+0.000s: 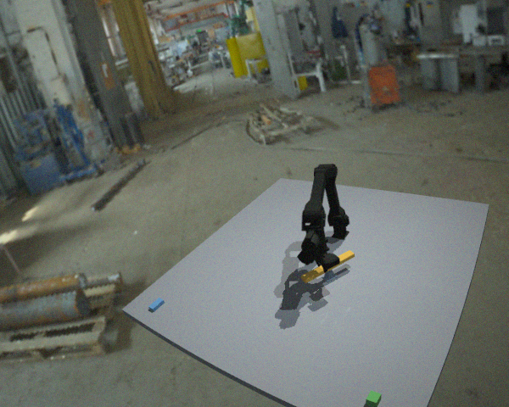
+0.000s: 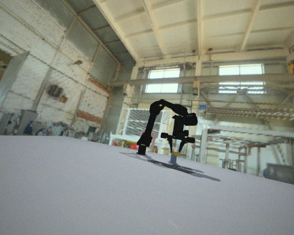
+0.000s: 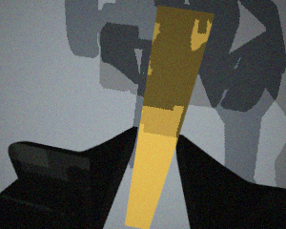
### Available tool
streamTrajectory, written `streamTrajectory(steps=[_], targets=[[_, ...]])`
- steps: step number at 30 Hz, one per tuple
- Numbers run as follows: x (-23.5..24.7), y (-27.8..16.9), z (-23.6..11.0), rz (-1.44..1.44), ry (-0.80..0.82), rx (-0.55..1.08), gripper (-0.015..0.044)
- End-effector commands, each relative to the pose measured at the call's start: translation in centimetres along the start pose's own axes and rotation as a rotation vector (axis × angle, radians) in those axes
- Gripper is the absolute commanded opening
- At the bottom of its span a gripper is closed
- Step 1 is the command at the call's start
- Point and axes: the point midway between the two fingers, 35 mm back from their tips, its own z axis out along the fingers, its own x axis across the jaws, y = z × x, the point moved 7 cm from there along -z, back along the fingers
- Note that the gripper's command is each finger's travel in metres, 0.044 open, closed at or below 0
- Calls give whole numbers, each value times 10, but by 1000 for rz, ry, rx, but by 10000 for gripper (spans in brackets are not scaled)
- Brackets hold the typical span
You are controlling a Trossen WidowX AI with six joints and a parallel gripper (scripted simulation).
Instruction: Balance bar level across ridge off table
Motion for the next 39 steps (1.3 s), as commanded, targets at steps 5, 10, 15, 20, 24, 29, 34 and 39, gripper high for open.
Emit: streamTrajectory(steps=[5,10,15,20,24,29,34,39], targets=[[0,0,0,0,0,0,264],[0,0,0,0,0,0,395],[0,0,-2,0,0,0,440],[3,4,-56,0,0,0,440],[0,0,-98,0,0,0,440],[0,0,-100,0,0,0,440],[0,0,-100,0,0,0,440],[0,0,-100,0,0,0,440]])
